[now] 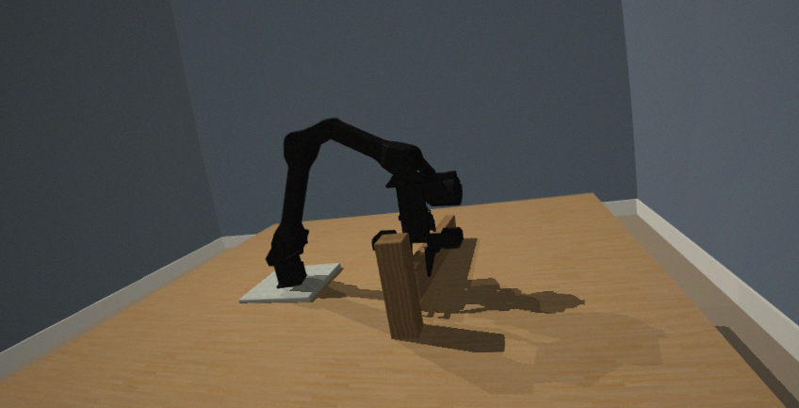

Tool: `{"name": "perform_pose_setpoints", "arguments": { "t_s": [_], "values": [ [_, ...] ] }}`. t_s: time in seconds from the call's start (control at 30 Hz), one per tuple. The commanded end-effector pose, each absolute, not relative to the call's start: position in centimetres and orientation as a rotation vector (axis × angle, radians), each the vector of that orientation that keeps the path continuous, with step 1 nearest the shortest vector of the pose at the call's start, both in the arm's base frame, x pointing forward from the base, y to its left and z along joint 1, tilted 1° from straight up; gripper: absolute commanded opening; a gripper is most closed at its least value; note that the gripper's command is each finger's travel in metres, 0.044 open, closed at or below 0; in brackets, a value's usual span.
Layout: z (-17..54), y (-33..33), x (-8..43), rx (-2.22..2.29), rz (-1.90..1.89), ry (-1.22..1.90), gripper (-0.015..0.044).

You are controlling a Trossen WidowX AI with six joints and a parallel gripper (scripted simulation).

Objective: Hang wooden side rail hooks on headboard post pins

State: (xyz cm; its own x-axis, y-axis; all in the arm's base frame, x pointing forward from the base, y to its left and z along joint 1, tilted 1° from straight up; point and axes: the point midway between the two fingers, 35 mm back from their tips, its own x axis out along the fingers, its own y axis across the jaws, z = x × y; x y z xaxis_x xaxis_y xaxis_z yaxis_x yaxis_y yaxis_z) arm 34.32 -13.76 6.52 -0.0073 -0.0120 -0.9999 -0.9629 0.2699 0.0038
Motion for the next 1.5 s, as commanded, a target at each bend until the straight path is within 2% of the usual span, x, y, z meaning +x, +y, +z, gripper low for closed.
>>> {"name": "perform_pose_setpoints", "arguments": {
  "t_s": [0.0,1.47],
  "values": [
    [7.13,-13.95,34.56,-1.028,0.994,1.332,0.0],
    [6.96,-14.43,34.7,-1.028,0.993,1.332,0.0]
  ]
}}
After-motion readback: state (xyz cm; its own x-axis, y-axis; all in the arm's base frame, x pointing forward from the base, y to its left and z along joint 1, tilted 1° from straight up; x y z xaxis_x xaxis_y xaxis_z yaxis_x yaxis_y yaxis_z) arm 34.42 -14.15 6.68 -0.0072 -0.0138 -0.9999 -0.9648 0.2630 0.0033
